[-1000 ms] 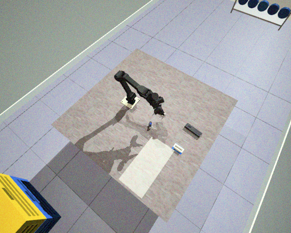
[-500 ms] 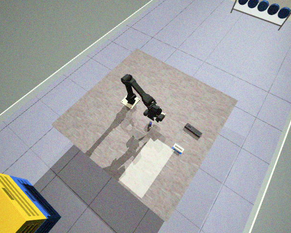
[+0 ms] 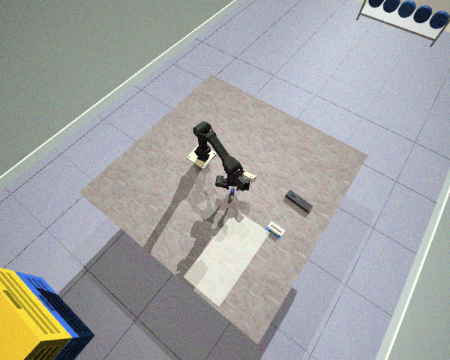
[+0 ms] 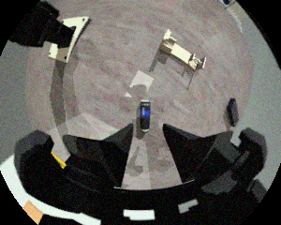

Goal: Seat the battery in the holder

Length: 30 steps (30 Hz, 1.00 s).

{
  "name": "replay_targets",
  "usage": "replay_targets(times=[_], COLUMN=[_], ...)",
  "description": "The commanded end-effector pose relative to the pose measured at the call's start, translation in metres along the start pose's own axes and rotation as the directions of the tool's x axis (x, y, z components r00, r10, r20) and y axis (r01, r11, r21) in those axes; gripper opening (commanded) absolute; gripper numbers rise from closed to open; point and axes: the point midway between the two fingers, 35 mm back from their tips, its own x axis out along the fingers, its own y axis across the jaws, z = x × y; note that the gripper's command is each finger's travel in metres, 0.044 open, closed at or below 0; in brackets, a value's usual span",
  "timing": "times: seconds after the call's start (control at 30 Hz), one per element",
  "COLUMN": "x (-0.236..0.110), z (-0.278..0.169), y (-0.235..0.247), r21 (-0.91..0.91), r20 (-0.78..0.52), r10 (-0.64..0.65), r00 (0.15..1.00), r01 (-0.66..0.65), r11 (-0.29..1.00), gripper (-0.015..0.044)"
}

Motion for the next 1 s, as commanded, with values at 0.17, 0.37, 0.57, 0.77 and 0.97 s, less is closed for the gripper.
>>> replay_targets(times=[0.17,0.37,0.57,0.77,0.97], x=[0.011,0.021,0.031,0.040,0.050], z=[-0.002,-0.002,-0.002,-0.002,-0.001], y=[0.000,0.000,0.000,0.000,0.001], r21=[-0.012,-0.012,-0.012,-0.012,-0.012], r20=[0.003,0.003,0.003,0.003,0.003], r10=[0.010,0.010,0.010,0.010,0.010], r00=[1.000,1.000,1.000,1.000,1.000], r01=[-0.010,-0.010,-0.010,-0.010,-0.010], r11=[1.000,1.000,1.000,1.000,1.000], gripper=[0.0221,0.0221,0.0221,0.0221,0.0221])
